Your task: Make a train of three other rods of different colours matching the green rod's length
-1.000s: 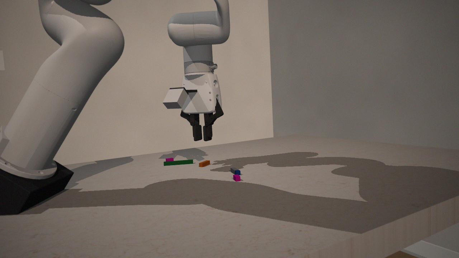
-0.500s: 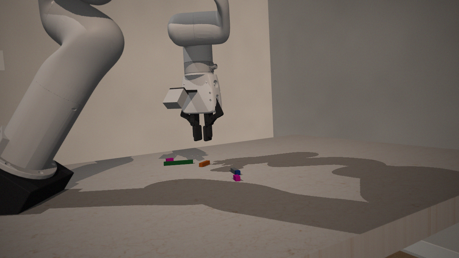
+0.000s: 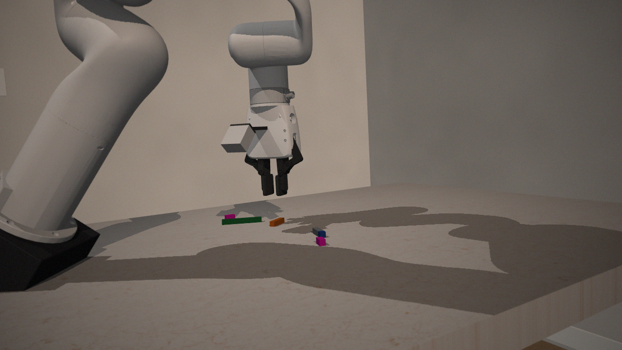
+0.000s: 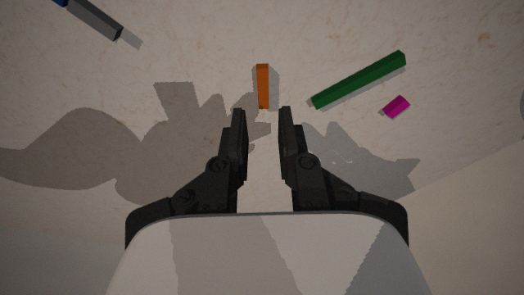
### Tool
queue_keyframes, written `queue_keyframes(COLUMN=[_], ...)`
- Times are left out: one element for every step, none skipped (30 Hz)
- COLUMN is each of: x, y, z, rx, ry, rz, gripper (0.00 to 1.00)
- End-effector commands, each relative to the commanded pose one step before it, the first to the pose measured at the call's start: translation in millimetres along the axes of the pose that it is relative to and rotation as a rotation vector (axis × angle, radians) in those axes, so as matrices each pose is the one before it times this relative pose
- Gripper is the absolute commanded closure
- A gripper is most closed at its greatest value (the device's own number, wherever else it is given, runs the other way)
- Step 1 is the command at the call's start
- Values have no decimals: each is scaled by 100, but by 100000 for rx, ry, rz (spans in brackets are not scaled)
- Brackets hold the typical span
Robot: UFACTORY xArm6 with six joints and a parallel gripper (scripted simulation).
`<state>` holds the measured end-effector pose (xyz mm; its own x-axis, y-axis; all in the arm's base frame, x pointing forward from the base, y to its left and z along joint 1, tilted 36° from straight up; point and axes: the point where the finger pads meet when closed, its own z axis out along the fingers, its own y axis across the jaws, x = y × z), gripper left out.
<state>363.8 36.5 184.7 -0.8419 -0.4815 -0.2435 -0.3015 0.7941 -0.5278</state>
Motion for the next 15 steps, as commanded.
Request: queue_keyframes(x=[-138,-4,-6,-6,-5,-6,-6,-5,-7,-6,-5,-7,-6,0,0], y=[-35,5,4,5,6,5,5,6,5,5,7,4,5,0,0], z=[290,139,146,152,156,161,165,168,171,172,173,169,167,0,0], rx=[38,-4,2,2,-3,1,3,-4,2,2,-6,5,0,0,0], ry=[-309,1,0,0,0,0,0,1,0,0,1,-1,0,0,0], rz=[101,-1,0,0,-1,0,1,-1,0,0,-1,1,0,0,0], gripper=[76,76,76,76,76,76,76,76,76,76,76,76,76,76,76])
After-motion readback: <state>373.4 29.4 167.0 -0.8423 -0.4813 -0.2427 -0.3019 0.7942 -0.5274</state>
